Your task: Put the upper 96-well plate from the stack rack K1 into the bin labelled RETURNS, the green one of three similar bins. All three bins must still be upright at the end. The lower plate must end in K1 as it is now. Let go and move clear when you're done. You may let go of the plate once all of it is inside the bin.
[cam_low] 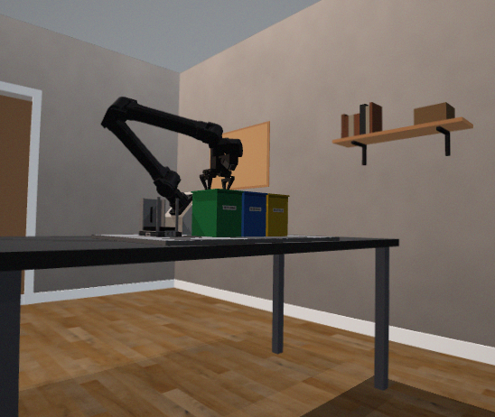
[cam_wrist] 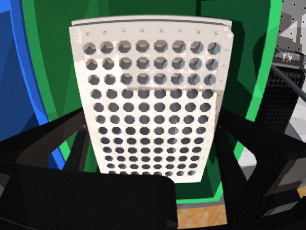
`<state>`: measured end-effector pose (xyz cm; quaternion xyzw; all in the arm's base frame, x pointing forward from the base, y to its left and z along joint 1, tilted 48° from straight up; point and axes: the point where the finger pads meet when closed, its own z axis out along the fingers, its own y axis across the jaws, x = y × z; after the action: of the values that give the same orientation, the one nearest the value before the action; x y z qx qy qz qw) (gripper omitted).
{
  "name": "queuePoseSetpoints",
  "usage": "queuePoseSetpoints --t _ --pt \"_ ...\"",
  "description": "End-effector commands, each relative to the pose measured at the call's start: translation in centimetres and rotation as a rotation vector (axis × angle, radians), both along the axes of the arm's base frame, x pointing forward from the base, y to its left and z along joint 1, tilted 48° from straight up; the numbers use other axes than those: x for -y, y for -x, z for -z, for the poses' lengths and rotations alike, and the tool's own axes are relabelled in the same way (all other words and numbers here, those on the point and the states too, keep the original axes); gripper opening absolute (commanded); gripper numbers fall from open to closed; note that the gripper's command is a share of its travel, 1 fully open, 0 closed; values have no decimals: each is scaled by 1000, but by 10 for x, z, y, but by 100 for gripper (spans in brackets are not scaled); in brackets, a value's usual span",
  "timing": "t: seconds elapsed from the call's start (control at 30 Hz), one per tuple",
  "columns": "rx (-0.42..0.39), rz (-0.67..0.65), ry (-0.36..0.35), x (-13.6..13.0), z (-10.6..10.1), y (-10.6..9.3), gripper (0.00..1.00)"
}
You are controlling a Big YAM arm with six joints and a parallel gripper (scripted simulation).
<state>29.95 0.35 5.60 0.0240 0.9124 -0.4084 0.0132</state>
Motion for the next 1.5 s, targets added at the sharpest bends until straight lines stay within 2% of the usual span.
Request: queuePoseSetpoints --t 0.0,0.2,0.37,0.9,0.93,1.47 --pt "-9 8 3 6 4 -1 0" --pt "-11 8 4 9 7 0 0" --pt "18 0 -8 0 -1 -9 0" --pt "18 0 -8 0 -1 -8 0" --pt "18 0 -8 0 -1 -8 99" --pt "18 0 -8 0 -1 -8 99"
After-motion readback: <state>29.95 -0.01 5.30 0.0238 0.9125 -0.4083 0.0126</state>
